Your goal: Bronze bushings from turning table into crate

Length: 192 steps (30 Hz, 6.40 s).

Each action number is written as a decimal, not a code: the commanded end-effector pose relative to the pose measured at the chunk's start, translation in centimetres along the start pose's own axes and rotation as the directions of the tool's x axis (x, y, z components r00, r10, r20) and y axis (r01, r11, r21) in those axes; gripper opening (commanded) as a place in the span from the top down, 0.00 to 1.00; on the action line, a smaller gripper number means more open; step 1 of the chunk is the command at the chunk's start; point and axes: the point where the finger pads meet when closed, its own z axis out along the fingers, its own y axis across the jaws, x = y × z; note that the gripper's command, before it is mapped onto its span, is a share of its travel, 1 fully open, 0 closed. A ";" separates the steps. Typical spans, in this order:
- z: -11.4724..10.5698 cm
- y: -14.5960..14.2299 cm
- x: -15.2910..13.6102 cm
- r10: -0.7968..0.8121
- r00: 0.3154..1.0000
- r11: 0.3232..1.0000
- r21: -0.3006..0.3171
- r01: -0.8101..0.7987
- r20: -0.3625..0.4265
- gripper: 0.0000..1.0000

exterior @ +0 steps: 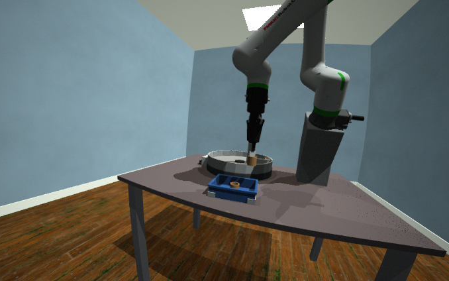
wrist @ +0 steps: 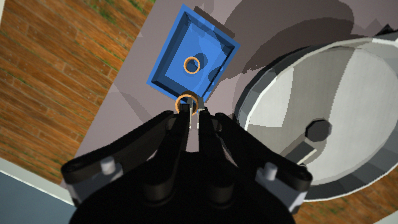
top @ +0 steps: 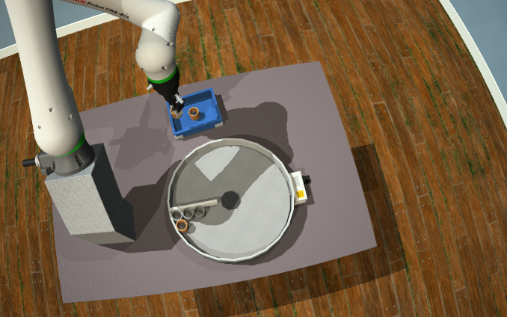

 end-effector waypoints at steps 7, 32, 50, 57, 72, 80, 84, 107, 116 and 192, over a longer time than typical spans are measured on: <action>0.1 -2.6 2.3 0.006 1.000 1.000 -0.022 -0.006 0.017 1.00; 0.1 -2.8 2.4 0.006 1.000 1.000 -0.022 -0.006 0.017 1.00; 0.3 -2.8 2.4 0.006 1.000 1.000 -0.022 -0.006 0.017 1.00; 2.2 -2.8 2.4 0.006 1.000 1.000 -0.022 -0.006 0.017 1.00; 7.1 -2.6 2.3 0.006 1.000 1.000 -0.022 -0.006 0.017 1.00; 7.1 -2.6 2.3 0.006 1.000 1.000 -0.022 -0.006 0.017 1.00; 7.1 -2.6 2.3 0.006 1.000 1.000 -0.022 -0.006 0.017 1.00; 7.1 -2.6 2.3 0.006 1.000 1.000 -0.022 -0.006 0.017 1.00; 7.4 -2.6 2.3 0.006 1.000 1.000 -0.022 -0.006 0.017 1.00; 11.3 -2.5 2.2 0.006 1.000 1.000 -0.022 -0.006 0.017 1.00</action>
